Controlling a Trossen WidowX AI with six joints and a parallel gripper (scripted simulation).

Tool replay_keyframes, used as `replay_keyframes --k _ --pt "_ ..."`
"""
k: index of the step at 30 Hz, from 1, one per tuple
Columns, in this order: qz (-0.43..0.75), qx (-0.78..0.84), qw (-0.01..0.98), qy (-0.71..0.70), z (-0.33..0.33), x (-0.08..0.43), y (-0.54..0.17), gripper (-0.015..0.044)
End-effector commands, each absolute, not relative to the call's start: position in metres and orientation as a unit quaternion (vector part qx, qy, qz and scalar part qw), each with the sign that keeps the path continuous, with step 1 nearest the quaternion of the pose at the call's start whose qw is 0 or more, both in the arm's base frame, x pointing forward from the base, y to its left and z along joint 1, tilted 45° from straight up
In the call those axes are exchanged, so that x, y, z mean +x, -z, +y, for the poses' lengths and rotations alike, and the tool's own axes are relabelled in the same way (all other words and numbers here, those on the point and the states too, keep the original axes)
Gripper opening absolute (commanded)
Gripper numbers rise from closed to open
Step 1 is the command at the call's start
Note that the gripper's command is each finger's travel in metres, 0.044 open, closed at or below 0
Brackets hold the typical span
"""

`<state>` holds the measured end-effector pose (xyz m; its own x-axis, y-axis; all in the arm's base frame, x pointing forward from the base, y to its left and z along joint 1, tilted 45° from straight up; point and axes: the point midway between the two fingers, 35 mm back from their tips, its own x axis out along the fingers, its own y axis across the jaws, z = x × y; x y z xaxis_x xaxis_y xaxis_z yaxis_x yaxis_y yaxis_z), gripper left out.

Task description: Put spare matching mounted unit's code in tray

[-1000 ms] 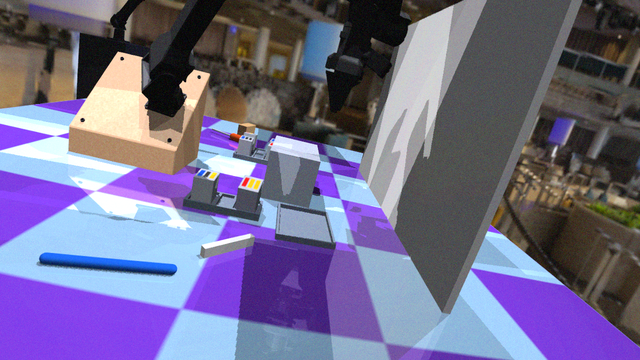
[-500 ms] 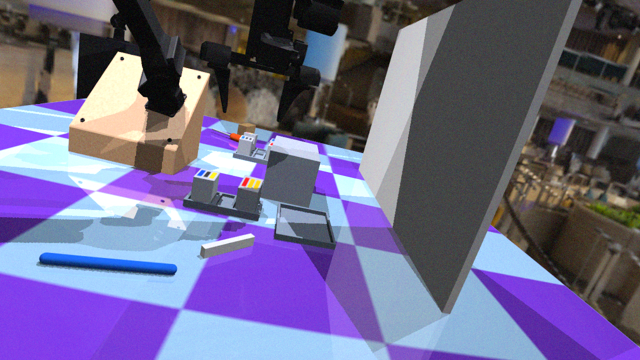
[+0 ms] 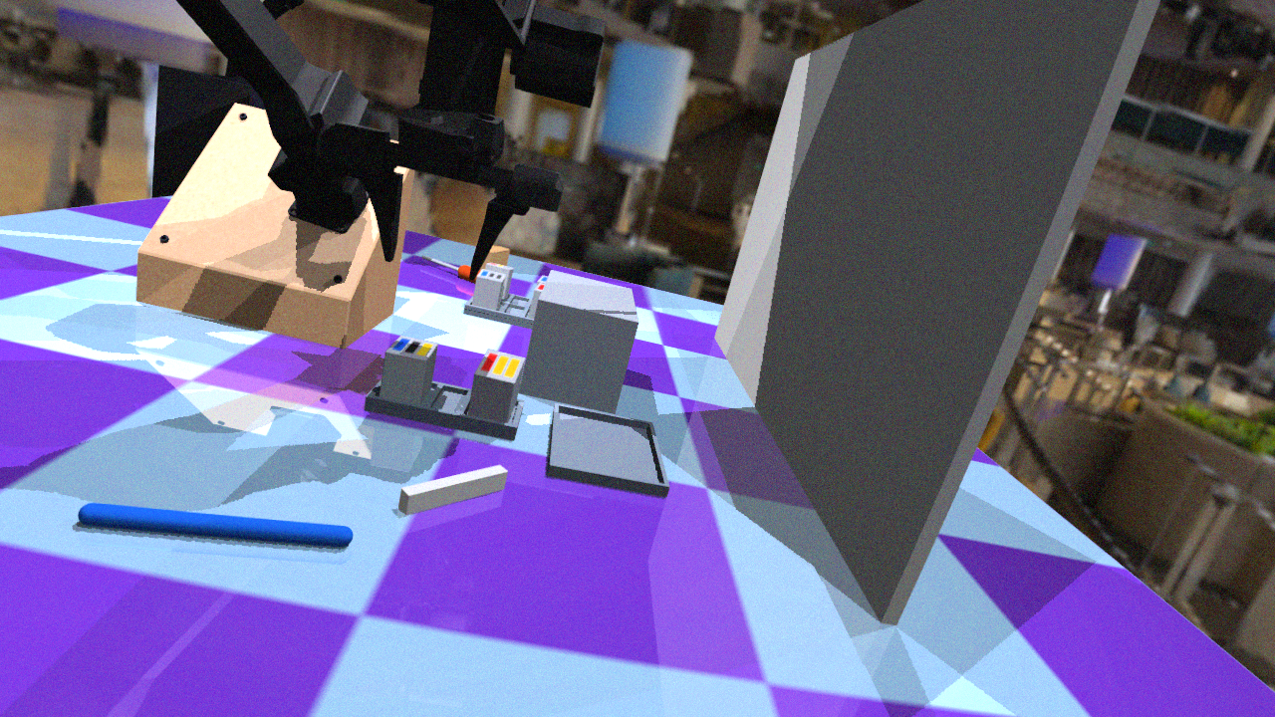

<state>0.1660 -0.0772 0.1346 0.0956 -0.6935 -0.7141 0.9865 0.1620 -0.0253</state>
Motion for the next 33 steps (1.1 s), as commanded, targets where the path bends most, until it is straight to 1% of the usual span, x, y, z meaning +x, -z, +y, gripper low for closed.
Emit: replay_keyframes --k 1,33 --pt "0.3 0.239 0.699 0.603 -0.093 0.165 -0.124 0.03" --pt "0.303 0.243 0.697 0.603 -0.124 0.174 -0.092 0.03"
